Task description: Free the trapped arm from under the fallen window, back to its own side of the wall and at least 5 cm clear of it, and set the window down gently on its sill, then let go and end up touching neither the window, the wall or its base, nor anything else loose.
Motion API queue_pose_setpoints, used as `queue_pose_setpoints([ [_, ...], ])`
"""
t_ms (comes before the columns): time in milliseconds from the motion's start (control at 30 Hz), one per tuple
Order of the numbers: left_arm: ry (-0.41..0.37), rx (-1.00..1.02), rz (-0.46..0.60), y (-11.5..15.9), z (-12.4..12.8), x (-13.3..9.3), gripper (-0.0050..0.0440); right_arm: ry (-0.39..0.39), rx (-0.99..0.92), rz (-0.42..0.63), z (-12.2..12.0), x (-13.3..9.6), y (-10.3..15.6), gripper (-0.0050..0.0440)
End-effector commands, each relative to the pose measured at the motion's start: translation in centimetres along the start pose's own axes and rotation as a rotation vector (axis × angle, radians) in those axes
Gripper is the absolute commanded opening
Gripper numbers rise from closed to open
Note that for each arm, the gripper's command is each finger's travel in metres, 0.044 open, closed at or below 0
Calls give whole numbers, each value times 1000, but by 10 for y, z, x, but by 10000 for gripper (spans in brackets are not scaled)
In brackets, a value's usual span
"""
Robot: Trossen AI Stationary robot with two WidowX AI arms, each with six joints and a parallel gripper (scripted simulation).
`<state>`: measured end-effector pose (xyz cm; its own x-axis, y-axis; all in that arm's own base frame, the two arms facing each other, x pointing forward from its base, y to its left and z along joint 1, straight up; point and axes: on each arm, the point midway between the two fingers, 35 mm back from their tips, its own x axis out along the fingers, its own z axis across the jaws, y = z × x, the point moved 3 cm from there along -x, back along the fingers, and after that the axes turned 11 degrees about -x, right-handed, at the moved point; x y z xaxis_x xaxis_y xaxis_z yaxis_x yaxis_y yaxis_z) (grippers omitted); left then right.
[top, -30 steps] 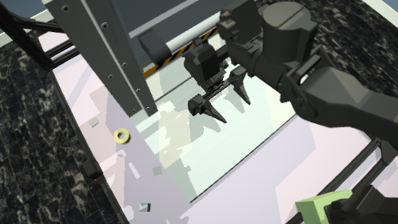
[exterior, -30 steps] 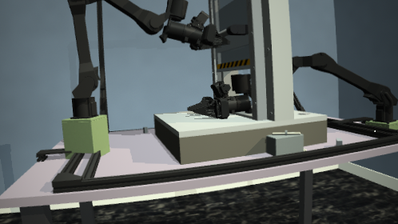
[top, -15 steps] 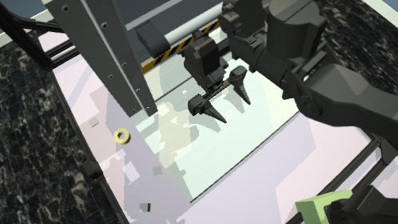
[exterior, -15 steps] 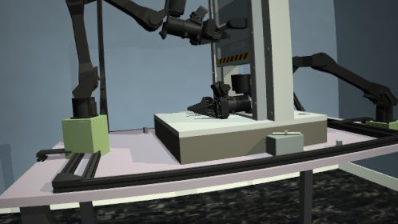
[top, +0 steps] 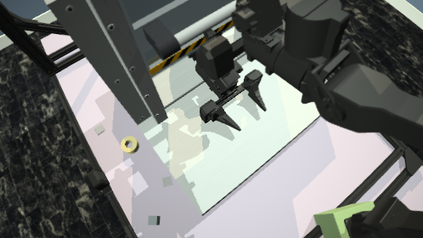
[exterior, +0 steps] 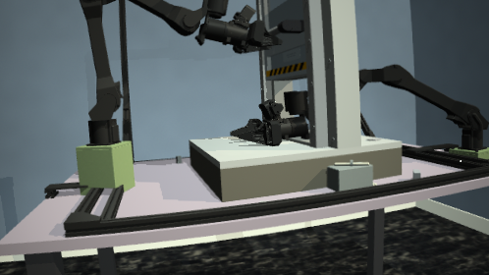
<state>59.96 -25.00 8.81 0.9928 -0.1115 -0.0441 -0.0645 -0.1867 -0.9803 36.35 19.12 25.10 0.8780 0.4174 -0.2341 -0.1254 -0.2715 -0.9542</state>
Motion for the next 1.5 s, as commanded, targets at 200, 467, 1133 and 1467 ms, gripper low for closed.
queue_pose_setpoints([
  [200, -1, -4, 1, 0, 0, 0, 400, 26, 0, -134, -13, -16, -71, 400],
  [467, -1, -4, 1, 0, 0, 0, 400, 26, 0, -133, -14, -18, -76, 400],
  [1133, -1, -4, 1, 0, 0, 0, 400, 26, 0, -133, -11, -13, -59, 400],
  [1467, -1, -4, 1, 0, 0, 0, 400, 13, 0, -68, -11, -13, -58, 400],
])
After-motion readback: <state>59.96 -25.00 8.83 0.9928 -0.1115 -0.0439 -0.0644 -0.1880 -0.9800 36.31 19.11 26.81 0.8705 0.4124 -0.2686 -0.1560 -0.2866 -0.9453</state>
